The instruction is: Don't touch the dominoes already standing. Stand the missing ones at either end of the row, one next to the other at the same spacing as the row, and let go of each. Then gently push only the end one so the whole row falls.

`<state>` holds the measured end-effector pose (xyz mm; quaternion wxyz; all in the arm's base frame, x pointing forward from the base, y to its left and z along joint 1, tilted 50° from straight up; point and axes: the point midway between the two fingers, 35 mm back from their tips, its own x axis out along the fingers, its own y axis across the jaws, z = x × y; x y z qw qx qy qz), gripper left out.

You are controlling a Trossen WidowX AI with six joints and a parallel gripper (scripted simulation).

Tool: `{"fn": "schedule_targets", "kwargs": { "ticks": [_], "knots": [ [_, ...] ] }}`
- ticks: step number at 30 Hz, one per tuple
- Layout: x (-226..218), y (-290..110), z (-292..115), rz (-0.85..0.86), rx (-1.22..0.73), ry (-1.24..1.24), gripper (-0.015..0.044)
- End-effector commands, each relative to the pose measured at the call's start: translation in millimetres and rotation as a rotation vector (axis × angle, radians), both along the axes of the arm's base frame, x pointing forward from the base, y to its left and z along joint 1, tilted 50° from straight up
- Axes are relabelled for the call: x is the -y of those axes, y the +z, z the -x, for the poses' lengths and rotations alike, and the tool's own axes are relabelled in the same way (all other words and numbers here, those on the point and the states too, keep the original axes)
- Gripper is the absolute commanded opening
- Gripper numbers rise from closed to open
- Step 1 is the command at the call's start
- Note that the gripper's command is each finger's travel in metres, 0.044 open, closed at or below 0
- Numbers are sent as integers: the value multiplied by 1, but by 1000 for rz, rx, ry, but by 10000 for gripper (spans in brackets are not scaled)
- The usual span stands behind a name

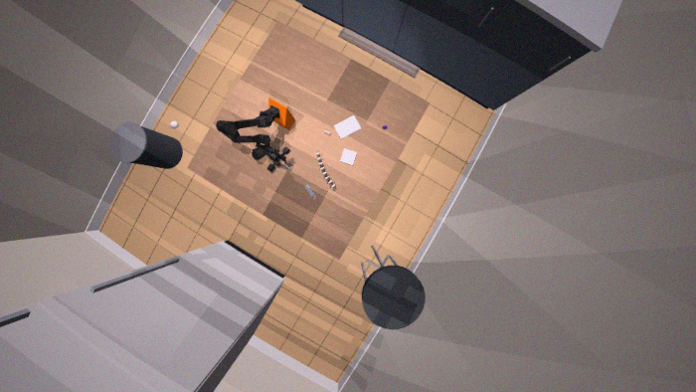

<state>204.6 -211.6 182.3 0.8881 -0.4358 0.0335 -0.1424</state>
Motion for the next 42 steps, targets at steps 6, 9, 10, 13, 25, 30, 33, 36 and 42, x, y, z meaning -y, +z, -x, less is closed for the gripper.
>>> {"fn": "schedule_targets", "kwargs": {
  "ticks": [6,9,10,13,25,30,33,36,42],
  "knots": [
    [13,-13,1,13,-9,2,21],
    [16,-17,1,15,-11,2,21],
    [18,-19,1,16,-12,2,21],
    [21,-24,2,18,-14,1,21],
    [31,-41,5,26,-21,1,21],
    [31,-41,5,26,-21,1,21],
    [31,-41,5,26,-21,1,21],
    [31,-41,5,26,-21,1,47],
    [31,-41,5,26,-21,1,205]
  ]
}}
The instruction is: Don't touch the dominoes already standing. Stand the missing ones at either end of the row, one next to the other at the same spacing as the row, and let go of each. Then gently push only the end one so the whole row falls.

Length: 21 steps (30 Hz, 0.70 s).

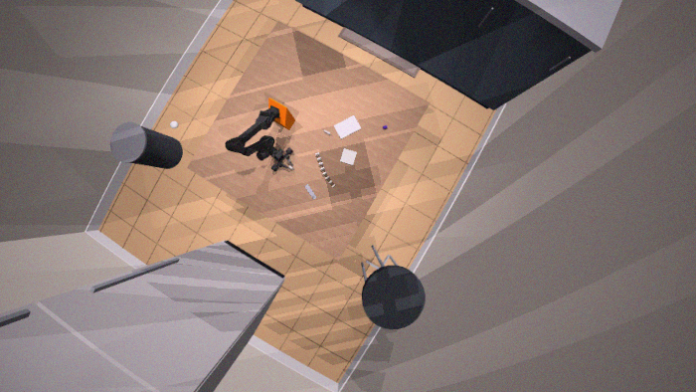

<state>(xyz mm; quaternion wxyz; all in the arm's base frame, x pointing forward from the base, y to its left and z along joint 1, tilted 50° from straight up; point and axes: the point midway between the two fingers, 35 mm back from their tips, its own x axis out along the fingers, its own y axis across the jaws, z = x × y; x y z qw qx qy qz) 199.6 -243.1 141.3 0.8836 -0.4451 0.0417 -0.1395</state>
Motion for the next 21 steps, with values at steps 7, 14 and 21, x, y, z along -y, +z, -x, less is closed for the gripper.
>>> {"fn": "schedule_targets", "kwargs": {
  "ticks": [7,14,21],
  "knots": [
    [0,0,0,8,-1,3,388],
    [-18,18,-3,3,0,2,440],
    [-38,32,-4,0,1,0,440]
  ]
}}
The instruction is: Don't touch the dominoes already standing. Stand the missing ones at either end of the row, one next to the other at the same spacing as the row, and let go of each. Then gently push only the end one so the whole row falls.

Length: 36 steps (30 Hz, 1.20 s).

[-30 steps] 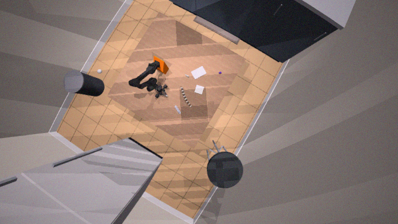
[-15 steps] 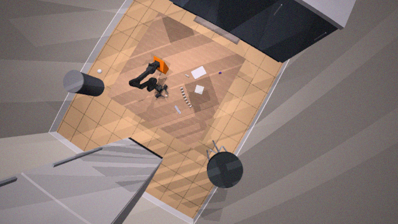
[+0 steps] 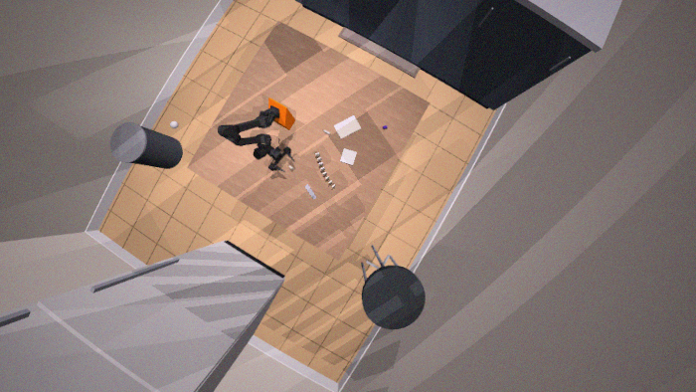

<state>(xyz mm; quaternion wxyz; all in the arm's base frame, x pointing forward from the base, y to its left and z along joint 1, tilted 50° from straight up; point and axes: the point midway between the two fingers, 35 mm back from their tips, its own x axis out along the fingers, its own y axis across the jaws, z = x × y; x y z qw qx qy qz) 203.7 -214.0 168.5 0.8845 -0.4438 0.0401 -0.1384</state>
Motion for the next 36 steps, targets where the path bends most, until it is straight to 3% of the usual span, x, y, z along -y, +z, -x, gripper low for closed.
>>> {"fn": "schedule_targets", "kwargs": {
  "ticks": [1,7,14,21,25,28,36],
  "knots": [
    [-9,5,0,3,-1,-4,440],
    [-6,12,-33,-19,-39,17,440],
    [8,-1,-75,-30,-225,-72,440],
    [15,-26,-94,-8,-586,-202,440],
    [7,-35,-89,74,-906,-260,440],
    [-1,-26,-80,204,-1142,-292,440],
    [-14,2,-60,445,-1473,-307,440]
  ]
}}
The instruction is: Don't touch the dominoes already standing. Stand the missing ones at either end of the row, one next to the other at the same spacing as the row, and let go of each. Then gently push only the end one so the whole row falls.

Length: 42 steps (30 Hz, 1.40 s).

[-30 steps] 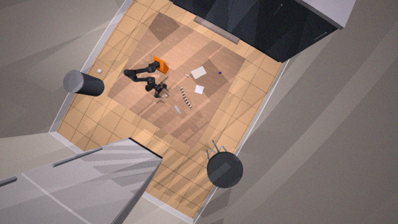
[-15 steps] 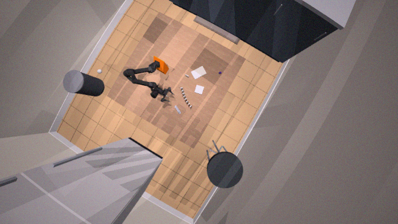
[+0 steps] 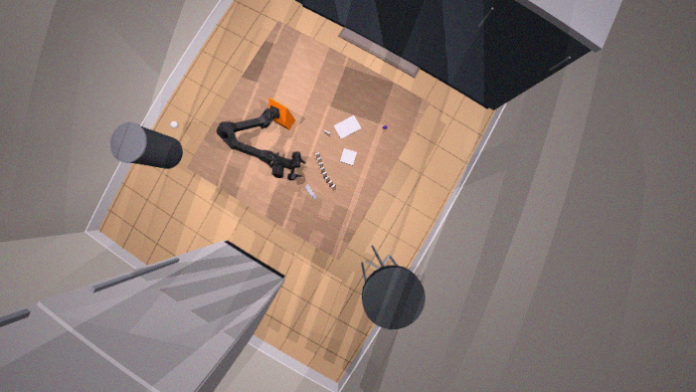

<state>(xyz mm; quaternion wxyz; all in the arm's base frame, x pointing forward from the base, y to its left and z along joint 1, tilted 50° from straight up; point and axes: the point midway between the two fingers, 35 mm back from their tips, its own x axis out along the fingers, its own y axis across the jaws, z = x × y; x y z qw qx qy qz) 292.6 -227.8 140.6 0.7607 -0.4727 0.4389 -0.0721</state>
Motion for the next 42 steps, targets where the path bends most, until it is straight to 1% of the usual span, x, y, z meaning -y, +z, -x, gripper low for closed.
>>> {"fn": "schedule_targets", "kwargs": {
  "ticks": [1,6,11,33,42],
  "knots": [
    [-29,33,32,286,-764,76,440],
    [-38,56,48,390,-990,127,440],
    [-43,62,64,410,-1127,171,440],
    [-42,62,64,411,-1130,171,440],
    [3,24,68,412,-1128,167,440]
  ]
}}
